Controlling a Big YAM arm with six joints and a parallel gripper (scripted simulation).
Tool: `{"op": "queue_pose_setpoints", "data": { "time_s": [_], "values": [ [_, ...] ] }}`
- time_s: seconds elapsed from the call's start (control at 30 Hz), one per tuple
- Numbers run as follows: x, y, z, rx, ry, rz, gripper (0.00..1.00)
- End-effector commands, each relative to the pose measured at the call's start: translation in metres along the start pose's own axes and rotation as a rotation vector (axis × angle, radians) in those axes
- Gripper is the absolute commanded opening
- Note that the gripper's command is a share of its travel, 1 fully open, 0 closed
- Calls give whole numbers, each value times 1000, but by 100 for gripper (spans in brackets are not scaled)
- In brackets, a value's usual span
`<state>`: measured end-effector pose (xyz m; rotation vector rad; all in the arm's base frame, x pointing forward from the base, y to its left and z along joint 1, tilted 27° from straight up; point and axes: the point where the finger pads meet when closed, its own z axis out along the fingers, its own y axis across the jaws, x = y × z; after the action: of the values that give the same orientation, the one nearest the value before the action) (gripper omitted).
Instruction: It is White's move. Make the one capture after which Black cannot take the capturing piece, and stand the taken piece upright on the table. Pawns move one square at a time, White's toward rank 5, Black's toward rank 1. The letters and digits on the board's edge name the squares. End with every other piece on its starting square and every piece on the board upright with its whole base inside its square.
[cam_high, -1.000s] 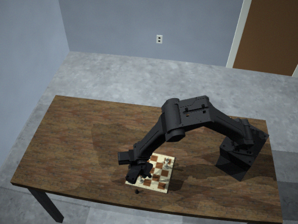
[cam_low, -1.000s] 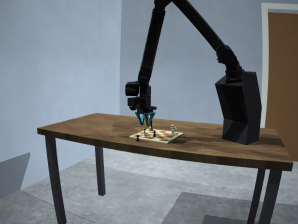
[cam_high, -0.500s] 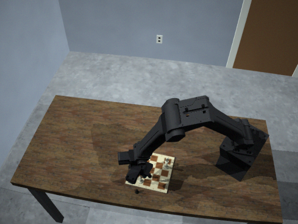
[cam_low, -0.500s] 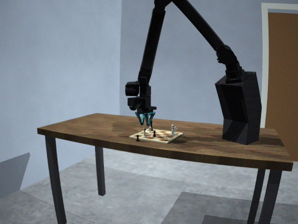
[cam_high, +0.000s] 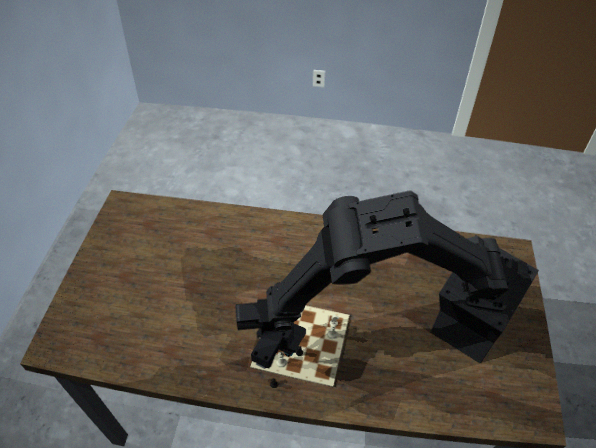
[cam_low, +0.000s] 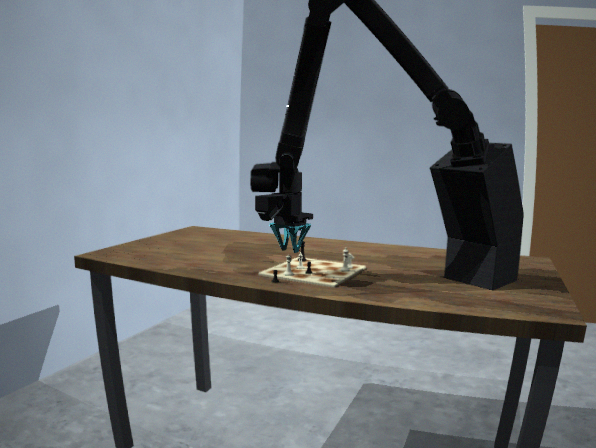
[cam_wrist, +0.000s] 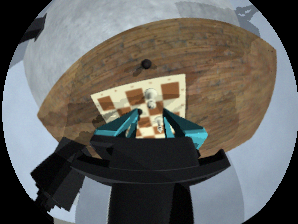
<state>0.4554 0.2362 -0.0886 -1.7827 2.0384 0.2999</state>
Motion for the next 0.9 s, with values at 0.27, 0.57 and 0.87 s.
{"op": "queue_pose_setpoints", "data": {
  "time_s": [0.27,0.57,0.87],
  "values": [
    [-4,-22,-8,35,-17,-5,41],
    [-4,-22,-8,35,-16,-5,41],
    [-4,-22,-8,35,-16,-5,41]
  ]
}}
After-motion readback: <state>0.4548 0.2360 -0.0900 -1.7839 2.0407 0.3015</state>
